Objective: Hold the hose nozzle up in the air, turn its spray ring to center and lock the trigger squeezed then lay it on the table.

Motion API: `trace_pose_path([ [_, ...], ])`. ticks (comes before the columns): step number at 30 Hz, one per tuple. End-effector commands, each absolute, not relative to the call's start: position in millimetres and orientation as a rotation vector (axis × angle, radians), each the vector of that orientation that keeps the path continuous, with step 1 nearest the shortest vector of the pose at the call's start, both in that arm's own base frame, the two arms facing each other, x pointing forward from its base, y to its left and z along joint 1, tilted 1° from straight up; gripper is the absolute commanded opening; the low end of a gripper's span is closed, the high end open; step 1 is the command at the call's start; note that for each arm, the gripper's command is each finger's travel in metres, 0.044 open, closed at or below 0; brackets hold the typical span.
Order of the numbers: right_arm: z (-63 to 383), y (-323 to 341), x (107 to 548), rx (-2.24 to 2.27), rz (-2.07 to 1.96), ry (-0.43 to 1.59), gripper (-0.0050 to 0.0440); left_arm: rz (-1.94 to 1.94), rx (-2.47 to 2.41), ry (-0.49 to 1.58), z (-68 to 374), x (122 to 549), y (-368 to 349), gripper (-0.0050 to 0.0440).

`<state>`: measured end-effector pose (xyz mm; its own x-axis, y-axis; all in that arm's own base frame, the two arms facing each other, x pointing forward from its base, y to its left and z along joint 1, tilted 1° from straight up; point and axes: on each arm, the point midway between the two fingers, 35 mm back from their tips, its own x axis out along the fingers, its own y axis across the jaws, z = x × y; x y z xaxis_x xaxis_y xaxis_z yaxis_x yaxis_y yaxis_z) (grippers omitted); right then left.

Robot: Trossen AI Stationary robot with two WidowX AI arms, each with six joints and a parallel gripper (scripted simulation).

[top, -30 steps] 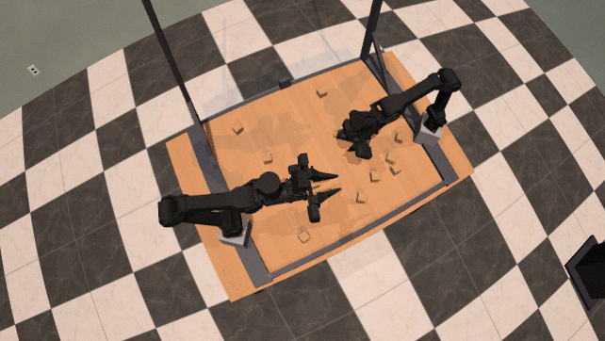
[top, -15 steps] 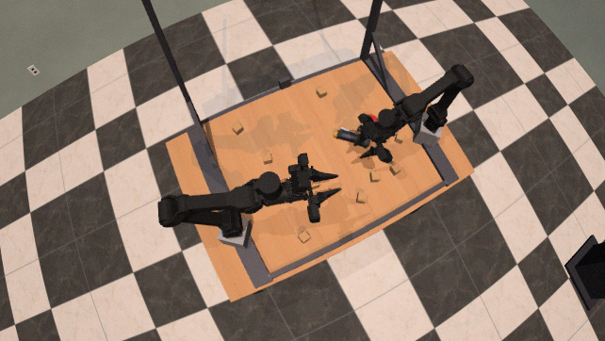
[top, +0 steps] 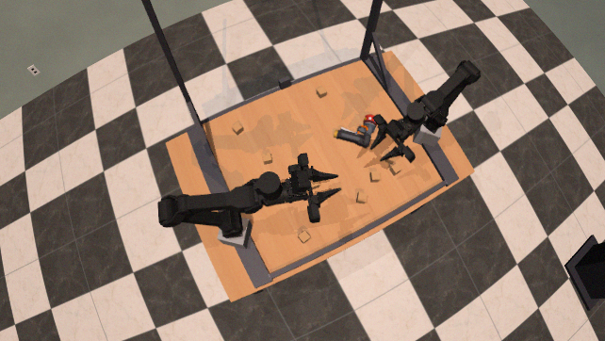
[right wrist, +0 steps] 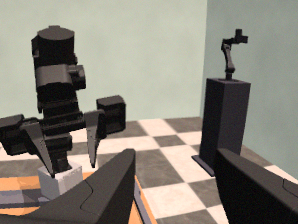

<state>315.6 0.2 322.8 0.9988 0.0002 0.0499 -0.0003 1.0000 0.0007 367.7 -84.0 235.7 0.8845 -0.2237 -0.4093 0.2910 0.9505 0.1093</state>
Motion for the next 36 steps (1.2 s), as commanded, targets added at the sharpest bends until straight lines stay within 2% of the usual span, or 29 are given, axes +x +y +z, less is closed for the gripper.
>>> trace_pose_path([
  [1, 329, 0, 314, -0.001, -0.002, -0.067, 0.0171, -0.196, 0.121, 0.281, 265, 359, -61, 0.0238],
  [19, 330, 0, 314, -0.001, -0.002, -0.067, 0.0171, 0.013, -0.007, -0.082, 330, 310, 4, 0.0238],
  [36, 330, 0, 314, -0.001, -0.003, -0.068, 0.0171, 0.001, -0.002, -0.063, 328, 314, 1, 0.0238],
])
